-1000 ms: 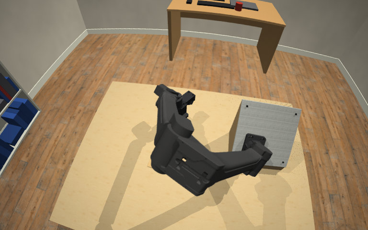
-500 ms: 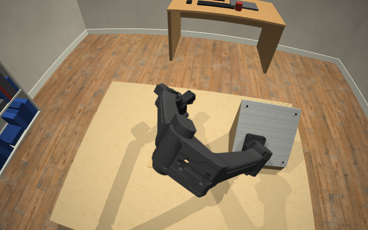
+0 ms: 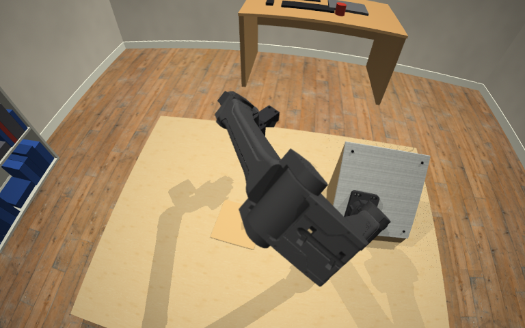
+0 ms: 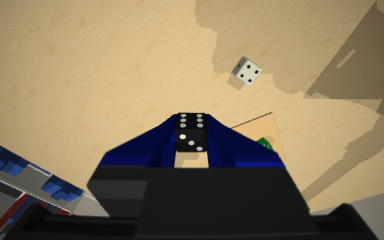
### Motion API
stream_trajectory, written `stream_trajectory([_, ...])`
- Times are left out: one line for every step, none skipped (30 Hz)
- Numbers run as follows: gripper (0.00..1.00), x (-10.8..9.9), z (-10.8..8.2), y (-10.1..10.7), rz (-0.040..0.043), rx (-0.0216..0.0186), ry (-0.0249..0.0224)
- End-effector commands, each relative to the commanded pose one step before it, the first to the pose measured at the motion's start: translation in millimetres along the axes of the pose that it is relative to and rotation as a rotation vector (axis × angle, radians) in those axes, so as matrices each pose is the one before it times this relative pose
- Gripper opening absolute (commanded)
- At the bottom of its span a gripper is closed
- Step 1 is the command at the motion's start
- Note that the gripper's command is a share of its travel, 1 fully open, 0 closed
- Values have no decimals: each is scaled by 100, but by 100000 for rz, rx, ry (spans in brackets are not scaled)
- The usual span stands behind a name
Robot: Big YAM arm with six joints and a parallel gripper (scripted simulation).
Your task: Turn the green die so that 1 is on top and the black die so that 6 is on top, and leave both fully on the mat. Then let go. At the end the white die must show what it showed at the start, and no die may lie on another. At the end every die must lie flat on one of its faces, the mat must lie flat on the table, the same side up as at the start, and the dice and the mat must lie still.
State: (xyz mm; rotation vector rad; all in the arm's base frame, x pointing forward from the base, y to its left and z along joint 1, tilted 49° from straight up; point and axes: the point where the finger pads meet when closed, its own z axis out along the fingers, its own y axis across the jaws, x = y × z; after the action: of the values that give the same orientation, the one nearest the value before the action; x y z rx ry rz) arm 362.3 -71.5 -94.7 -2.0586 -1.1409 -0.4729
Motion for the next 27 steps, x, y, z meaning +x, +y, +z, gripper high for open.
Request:
stream_trajectory([20,-577,23,-516,-1006,3054,443])
stream_trajectory([20,-139,-125,-53,405,-149,186])
stream_trajectory([20,91,-217,325,-435,-616,-46])
stream_trajectory([20,92,-134,223,-340,-415,24])
stream_trajectory([20,478,-590,121,-1228,-1451,-259])
stream_trajectory([20,222,-289,132,-832,-983,-172])
stream_trajectory([20,47,-60,75,-315,-378,-19])
stream_trajectory([20,-51,61,-4,97,114,21])
stream_trajectory([20,-183,227,-52,472,557,101])
stream_trajectory([20,-118,158,-26,106,350,56])
stream_trajectory([20,-48,127,18,-1103,91,-27])
stream_trajectory([20,-104,291,44,-2633,192,-67])
stream_trajectory([20,0,0,0,0,0,0])
stream_trajectory([20,0,0,0,0,0,0])
stream_trajectory([20,-136,452,64,-4490,274,-135])
stream_trajectory([20,65,364,-78,-5999,642,-67])
stream_trajectory([20,138,384,-69,-7609,641,-91])
stream_trajectory([20,19,111,-23,-2894,151,12])
stream_trajectory([20,21,120,-24,-3108,162,18])
stream_trajectory([20,17,93,-18,-2417,125,17])
stream_trajectory([20,50,97,-184,-3395,603,366])
stream_trajectory([20,48,82,-154,-2880,500,328])
stream_trajectory([20,22,35,-64,-1216,208,143])
stream_trajectory([20,-115,-22,277,-4480,-611,-430])
stream_trajectory([20,-81,-14,175,-2880,-384,-288])
stream_trajectory([20,-83,-13,168,-2790,-365,-288])
stream_trajectory([20,-3,0,5,-90,-12,-9])
